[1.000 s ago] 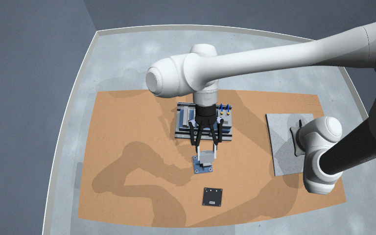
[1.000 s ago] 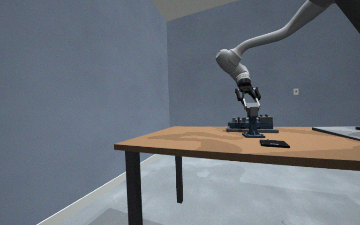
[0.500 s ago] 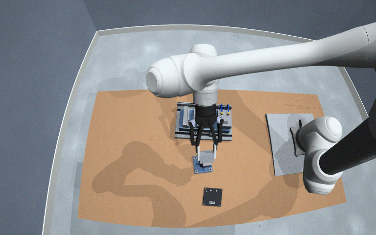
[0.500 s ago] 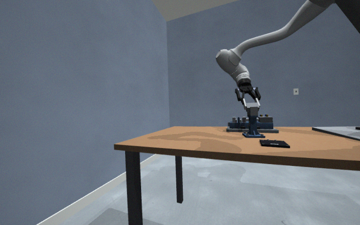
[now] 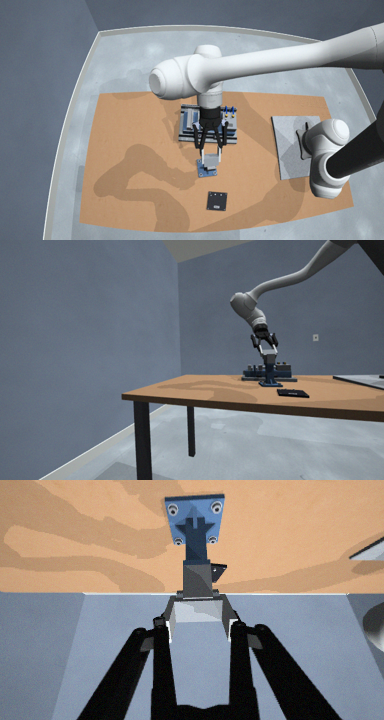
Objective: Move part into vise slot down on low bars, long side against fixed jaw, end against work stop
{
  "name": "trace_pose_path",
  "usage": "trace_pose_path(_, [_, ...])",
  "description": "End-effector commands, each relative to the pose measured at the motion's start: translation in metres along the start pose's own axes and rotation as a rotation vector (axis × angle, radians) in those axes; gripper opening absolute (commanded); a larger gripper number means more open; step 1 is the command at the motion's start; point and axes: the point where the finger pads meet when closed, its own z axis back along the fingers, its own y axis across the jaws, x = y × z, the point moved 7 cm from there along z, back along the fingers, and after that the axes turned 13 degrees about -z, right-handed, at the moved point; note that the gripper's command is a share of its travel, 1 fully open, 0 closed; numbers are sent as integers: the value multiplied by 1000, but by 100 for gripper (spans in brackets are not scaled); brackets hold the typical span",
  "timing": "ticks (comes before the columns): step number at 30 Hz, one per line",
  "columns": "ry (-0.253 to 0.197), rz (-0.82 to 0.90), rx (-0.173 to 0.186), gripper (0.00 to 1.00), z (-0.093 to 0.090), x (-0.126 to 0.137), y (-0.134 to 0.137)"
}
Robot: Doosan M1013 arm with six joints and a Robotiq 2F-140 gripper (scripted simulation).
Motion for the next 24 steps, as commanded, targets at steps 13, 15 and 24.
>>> trace_pose_path(13, [0,0,0,51,0,0,0])
trace_pose_path(15, [0,0,0,51,0,0,0])
trace_pose_path(24, [0,0,0,51,0,0,0])
